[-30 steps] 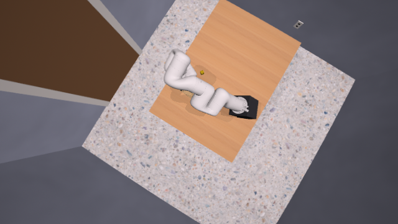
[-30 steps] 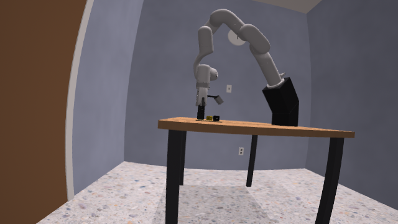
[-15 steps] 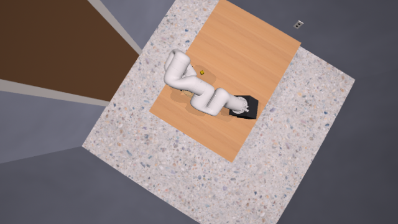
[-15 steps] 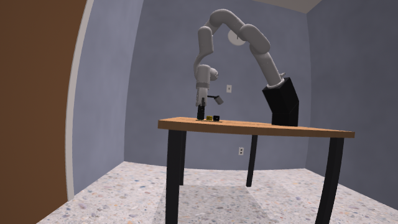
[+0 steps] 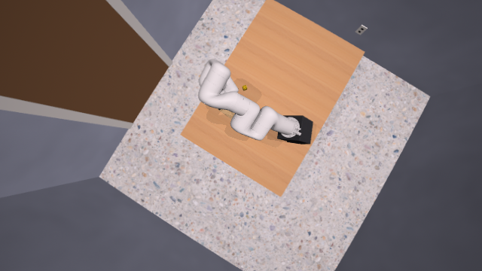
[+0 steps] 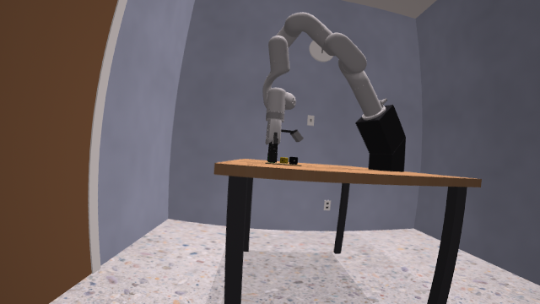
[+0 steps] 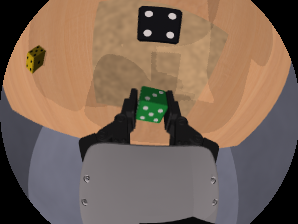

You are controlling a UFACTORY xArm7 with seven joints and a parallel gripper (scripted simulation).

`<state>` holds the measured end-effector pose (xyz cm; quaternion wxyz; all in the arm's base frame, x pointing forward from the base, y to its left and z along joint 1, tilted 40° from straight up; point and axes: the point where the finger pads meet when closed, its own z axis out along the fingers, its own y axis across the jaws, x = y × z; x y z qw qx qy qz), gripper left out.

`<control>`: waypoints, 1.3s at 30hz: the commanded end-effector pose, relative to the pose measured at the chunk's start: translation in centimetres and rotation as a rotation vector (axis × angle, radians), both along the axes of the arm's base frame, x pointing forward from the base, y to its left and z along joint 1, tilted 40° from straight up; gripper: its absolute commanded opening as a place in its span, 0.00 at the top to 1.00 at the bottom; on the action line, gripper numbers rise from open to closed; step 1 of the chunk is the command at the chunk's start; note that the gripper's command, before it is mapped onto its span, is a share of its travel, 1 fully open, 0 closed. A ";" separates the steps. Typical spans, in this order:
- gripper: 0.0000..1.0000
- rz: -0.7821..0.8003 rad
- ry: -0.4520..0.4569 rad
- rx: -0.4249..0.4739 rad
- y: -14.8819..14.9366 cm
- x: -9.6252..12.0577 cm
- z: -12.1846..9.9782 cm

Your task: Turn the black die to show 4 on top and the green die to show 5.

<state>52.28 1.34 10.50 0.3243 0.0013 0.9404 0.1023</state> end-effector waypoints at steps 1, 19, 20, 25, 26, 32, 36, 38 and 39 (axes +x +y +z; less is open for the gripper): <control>0.73 -0.001 -0.002 0.000 -0.1 0.0 0.1; 0.65 -0.001 -0.002 0.000 -0.1 0.0 0.1; 0.61 -0.001 -0.002 0.000 -0.1 0.0 0.1; 0.57 -0.001 -0.002 0.000 -0.1 0.0 0.1; 0.53 -0.001 -0.002 0.000 -0.1 0.0 0.1; 0.53 -0.001 -0.002 0.000 -0.1 0.0 0.1; 0.53 -0.001 -0.002 0.000 -0.1 0.0 0.1; 0.53 -0.001 -0.002 0.000 -0.1 0.0 0.1; 0.53 -0.001 -0.002 0.000 -0.1 0.0 0.1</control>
